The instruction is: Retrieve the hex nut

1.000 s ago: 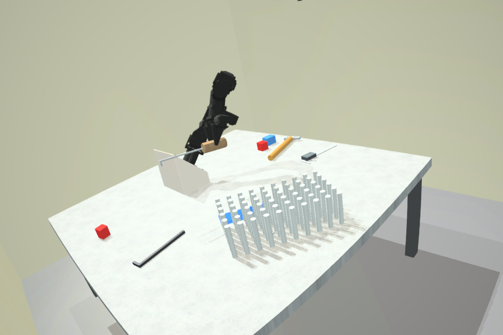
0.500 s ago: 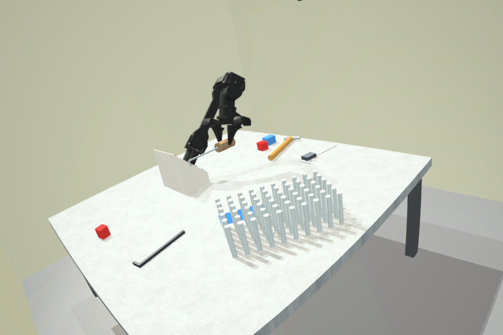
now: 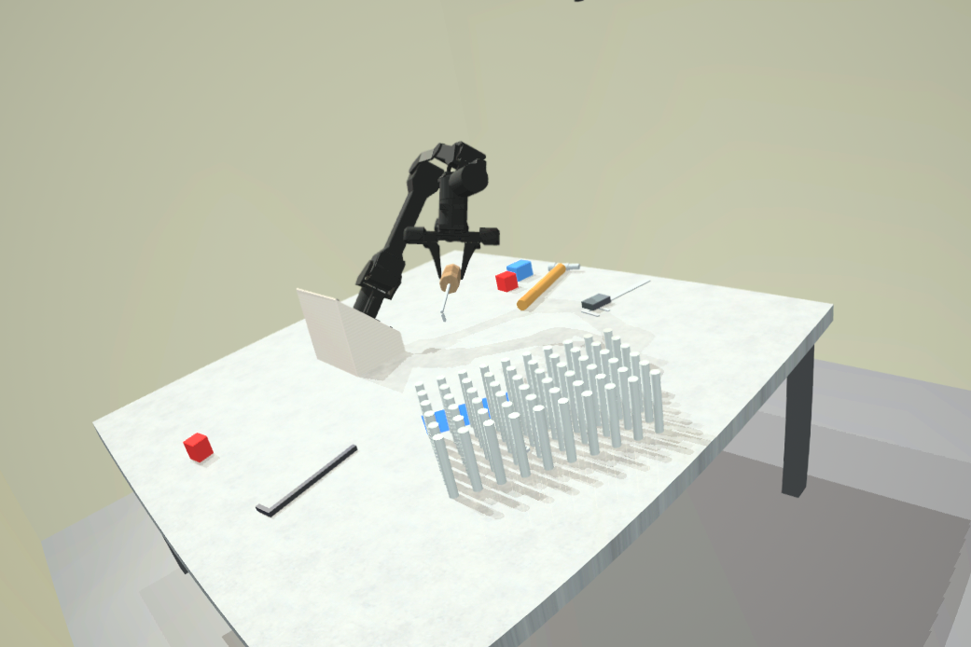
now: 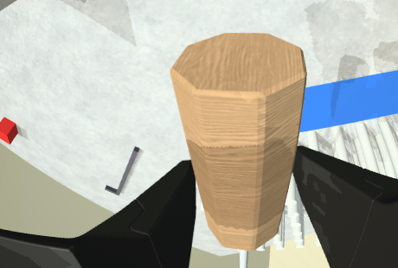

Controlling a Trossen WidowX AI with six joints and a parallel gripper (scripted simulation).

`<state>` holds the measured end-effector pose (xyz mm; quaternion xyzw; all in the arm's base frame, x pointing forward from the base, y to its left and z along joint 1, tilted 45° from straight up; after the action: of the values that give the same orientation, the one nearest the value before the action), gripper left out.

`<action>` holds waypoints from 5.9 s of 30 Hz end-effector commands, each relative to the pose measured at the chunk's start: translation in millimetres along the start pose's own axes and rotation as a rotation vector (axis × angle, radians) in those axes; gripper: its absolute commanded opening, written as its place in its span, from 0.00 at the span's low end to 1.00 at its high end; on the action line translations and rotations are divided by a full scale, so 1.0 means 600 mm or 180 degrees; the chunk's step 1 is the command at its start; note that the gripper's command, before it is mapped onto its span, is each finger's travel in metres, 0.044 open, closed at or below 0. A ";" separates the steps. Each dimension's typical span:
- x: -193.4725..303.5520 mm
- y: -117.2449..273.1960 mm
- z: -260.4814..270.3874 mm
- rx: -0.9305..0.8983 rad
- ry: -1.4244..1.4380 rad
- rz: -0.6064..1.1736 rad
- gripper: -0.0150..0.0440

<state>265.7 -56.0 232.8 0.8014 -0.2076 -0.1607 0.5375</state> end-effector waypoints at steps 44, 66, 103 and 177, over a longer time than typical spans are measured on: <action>-0.124 -0.230 -0.096 0.0070 0.0849 0.0006 0.25; -0.104 -0.236 -0.100 0.0071 0.0856 0.0010 0.25; -0.067 -0.249 -0.105 0.0076 0.0868 0.0019 0.25; 0.009 -0.277 -0.111 0.0081 0.0875 0.0033 0.25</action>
<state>324.7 50.8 102.8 0.8207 -0.1369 -0.0480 0.5527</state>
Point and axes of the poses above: the point midway between the two fingers, 35 mm back from their tips, its own y axis back along the fingers, its own z axis across the jaws, x = y × z, the point moved 9 cm from there along y, back along the fingers, and after that the axes turned 12 degrees about y, right-handed, at the moved point
